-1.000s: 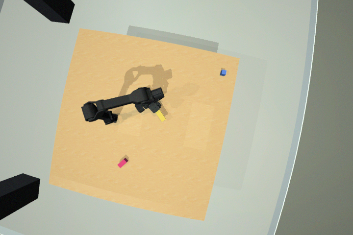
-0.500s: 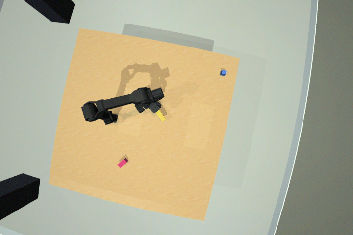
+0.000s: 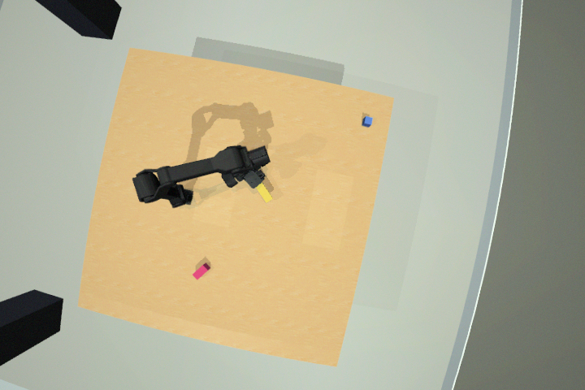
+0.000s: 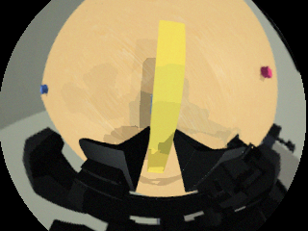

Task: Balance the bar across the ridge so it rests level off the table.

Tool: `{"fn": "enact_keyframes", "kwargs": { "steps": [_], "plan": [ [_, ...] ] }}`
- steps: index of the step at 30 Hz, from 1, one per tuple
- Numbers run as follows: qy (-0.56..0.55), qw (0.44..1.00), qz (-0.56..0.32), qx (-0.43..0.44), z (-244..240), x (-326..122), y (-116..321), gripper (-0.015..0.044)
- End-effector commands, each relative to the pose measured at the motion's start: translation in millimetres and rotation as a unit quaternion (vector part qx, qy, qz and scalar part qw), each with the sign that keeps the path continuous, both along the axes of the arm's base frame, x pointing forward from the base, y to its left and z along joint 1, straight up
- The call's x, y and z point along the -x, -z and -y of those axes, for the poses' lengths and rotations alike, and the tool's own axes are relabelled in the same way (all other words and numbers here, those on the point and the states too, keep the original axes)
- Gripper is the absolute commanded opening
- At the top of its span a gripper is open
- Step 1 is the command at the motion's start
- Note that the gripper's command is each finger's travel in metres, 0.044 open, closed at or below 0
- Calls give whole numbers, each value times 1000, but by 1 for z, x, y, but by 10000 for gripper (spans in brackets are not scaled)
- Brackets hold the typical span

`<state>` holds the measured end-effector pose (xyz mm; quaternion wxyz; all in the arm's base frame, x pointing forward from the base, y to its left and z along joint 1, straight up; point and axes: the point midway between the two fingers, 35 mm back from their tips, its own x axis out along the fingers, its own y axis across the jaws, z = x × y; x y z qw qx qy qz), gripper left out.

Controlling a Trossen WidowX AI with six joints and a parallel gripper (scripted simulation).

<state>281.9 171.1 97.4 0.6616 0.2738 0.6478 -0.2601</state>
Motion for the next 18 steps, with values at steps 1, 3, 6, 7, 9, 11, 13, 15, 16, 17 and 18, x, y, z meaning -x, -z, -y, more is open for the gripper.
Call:
{"fn": "enact_keyframes", "kwargs": {
  "steps": [1, 3, 6, 7, 9, 11, 13, 15, 16, 17, 18],
  "plan": [
    [0, 1000, 0, -2, -1, 0, 0, 0],
    [0, 1000, 0, -2, -1, 0, 1, 0],
    [0, 1000, 0, -2, -1, 0, 1, 0],
    [0, 1000, 0, -2, -1, 0, 1, 0],
    [0, 1000, 0, -2, -1, 0, 1, 0],
    [0, 1000, 0, -2, -1, 0, 1, 0],
    [0, 1000, 0, -2, -1, 0, 1, 0],
    [0, 1000, 0, -2, -1, 0, 2, 0],
    [0, 1000, 0, -2, -1, 0, 2, 0],
    [0, 1000, 0, -2, -1, 0, 2, 0],
    [0, 1000, 0, -2, -1, 0, 2, 0]
  ]
}}
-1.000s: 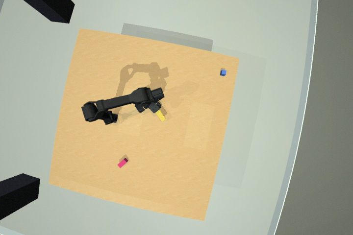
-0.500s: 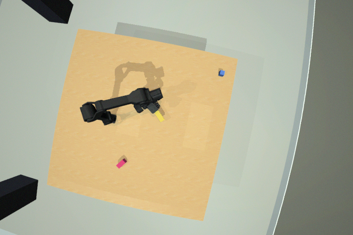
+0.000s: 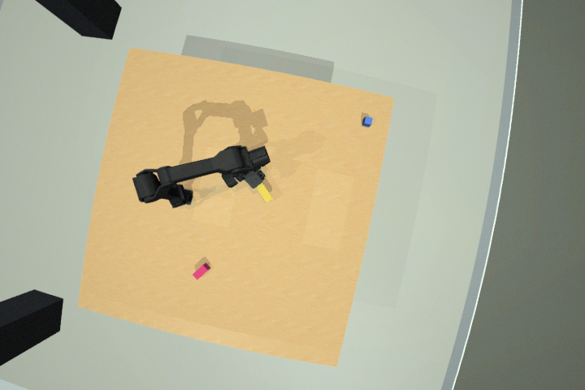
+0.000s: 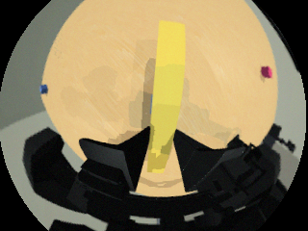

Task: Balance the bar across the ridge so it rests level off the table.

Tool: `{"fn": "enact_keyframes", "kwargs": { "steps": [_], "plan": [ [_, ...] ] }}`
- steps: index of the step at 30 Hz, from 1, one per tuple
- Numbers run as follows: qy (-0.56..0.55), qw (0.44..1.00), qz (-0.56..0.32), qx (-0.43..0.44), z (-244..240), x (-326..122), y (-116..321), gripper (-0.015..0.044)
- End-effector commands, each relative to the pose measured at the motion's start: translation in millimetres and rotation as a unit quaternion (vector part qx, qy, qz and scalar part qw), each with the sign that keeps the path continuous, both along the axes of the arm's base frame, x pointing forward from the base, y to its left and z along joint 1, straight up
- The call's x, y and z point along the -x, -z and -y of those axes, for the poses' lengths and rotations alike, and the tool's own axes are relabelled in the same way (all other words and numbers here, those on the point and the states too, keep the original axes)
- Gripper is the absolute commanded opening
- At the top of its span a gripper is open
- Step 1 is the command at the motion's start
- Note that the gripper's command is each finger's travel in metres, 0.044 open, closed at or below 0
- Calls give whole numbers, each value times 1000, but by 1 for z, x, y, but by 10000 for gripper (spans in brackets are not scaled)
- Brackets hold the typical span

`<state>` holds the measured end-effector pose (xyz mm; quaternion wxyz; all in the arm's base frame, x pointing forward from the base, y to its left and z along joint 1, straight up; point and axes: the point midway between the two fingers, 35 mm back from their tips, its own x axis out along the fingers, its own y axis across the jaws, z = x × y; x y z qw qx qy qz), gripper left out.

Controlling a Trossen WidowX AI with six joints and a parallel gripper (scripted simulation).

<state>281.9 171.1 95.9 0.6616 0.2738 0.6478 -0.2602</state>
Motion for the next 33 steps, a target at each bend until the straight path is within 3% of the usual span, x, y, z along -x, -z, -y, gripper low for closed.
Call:
{"fn": "enact_keyframes", "kwargs": {
  "steps": [1, 33],
  "plan": [
    [0, 1000, 0, -2, -1, 0, 0, 0],
    [0, 1000, 0, -2, 0, 0, 3, 0]
  ]
}}
